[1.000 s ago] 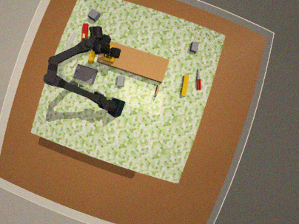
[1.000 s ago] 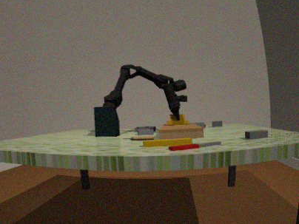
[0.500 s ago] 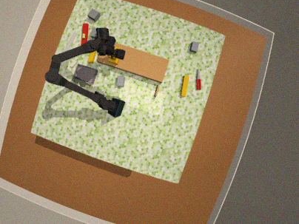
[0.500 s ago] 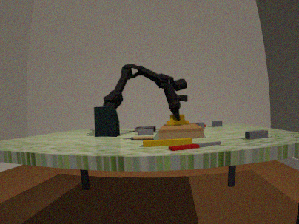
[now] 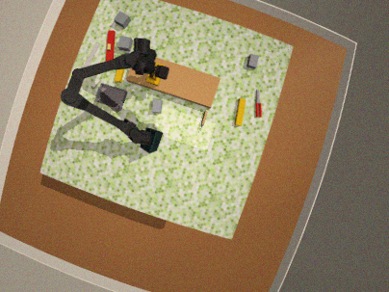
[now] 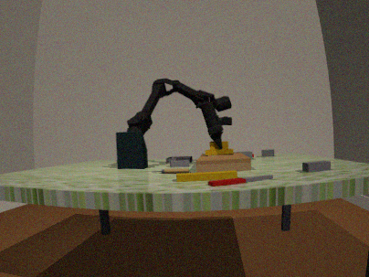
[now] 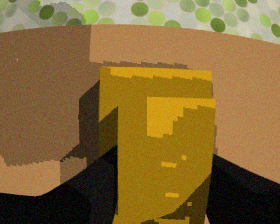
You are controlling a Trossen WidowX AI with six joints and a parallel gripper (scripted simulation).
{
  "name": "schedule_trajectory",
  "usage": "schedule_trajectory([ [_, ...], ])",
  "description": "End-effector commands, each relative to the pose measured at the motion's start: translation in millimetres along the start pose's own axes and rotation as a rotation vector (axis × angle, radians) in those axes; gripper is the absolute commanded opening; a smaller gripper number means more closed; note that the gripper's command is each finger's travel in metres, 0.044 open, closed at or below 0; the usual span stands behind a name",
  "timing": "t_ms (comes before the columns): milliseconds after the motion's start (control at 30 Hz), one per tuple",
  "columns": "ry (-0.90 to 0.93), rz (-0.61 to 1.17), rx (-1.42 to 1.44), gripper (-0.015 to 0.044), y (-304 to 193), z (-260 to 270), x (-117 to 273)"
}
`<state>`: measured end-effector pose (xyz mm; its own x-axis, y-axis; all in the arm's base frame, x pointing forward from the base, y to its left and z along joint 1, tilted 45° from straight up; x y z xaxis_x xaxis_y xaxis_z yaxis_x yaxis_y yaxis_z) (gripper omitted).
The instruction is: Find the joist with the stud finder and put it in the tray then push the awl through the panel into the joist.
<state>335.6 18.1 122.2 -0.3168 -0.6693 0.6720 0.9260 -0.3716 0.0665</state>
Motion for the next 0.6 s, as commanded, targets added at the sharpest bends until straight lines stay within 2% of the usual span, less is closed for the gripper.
schedule_trajectory([
  [0,-0.002,0.000,-0.005,0.0000,2,-12,0],
  [567,-0.004,0.000,-0.005,0.0000,10,-48,0],
])
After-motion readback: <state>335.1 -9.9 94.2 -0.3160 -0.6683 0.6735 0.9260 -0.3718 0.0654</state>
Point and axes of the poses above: the point midway between the two fingers, 35 mm back from their tips, its own x axis back along the fingers, its own z axis across the jaws, y = z × x, the point moved 8 cm from there along x, back along the fingers, and after that the axes turned 13 degrees about -x, right-handed, at the moved point
